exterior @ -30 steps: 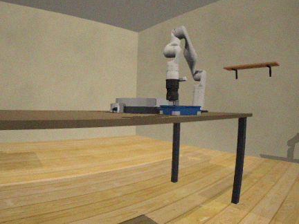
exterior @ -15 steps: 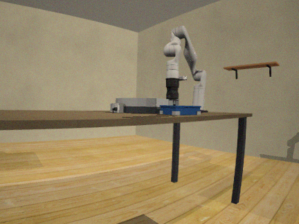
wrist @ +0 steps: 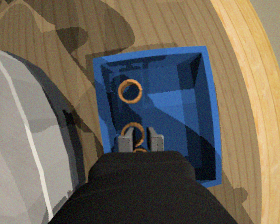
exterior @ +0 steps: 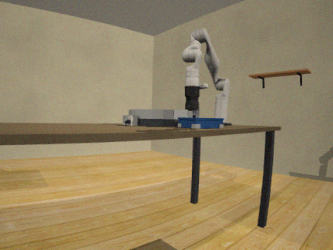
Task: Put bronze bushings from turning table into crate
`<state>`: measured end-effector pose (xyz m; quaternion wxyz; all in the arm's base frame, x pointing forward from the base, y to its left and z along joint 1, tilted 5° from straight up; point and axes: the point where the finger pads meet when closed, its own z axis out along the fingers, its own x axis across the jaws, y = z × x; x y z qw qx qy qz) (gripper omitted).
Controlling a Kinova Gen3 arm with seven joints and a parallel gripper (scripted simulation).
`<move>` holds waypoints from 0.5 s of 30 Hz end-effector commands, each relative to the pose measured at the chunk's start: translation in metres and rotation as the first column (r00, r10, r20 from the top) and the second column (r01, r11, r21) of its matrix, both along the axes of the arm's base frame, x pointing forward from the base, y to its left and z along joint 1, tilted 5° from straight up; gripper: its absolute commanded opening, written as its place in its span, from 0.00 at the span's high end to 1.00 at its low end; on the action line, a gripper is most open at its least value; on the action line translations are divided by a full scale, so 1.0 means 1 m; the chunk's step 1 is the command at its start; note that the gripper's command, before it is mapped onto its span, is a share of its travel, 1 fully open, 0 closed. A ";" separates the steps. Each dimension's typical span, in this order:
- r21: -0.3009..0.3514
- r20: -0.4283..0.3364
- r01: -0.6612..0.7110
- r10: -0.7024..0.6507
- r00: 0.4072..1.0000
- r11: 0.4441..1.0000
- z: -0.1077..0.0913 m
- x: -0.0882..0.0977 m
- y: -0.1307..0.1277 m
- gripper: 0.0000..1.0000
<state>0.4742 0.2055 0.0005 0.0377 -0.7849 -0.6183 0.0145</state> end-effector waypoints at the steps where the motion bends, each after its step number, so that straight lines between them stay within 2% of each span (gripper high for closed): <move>1: 0.001 0.003 0.000 0.000 1.000 1.000 0.001 0.001 0.000 0.58; 15: 0.001 0.003 0.000 0.000 1.000 1.000 0.007 0.001 0.000 0.58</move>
